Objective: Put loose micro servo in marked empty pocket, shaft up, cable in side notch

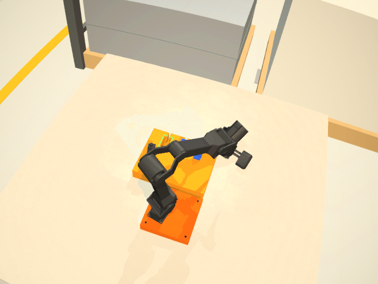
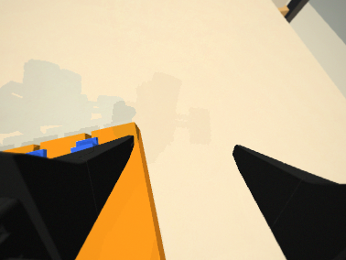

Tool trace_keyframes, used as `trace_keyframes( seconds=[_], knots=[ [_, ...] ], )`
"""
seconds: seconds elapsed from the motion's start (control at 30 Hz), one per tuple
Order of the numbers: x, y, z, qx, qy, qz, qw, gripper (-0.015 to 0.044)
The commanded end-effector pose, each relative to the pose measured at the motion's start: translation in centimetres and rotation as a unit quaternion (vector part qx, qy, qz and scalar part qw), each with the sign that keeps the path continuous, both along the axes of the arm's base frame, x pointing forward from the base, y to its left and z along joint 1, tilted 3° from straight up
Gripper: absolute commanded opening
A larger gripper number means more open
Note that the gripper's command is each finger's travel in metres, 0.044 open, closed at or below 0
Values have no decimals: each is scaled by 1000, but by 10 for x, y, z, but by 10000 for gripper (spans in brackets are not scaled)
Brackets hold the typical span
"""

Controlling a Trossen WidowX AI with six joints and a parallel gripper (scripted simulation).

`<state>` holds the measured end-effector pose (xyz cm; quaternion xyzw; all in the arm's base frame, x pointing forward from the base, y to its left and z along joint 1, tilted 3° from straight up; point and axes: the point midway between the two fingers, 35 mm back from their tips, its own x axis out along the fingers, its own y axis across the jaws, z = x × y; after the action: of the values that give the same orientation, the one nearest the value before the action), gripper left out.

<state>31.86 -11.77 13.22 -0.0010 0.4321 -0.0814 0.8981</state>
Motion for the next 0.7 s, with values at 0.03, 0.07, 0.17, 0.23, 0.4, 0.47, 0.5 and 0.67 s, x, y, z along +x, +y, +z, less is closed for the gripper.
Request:
trace_keyframes(
  seconds=[0.03, 0.07, 0.17, 0.23, 0.4, 0.47, 0.5, 0.67],
  knots=[
    [5, 62, -7, 33, 55, 54, 997, 440],
    [5, 74, -8, 38, 66, 63, 995, 440],
    [-1, 110, -11, 50, 101, 93, 989, 440],
    [-7, 134, -13, 54, 128, 113, 984, 440],
    [-32, 188, -15, 51, 192, 163, 966, 440],
    [-47, 207, -15, 45, 220, 181, 958, 440],
    [-54, 216, -14, 41, 233, 190, 953, 440],
    [-95, 252, -11, 9, 294, 229, 928, 440]
  ],
)
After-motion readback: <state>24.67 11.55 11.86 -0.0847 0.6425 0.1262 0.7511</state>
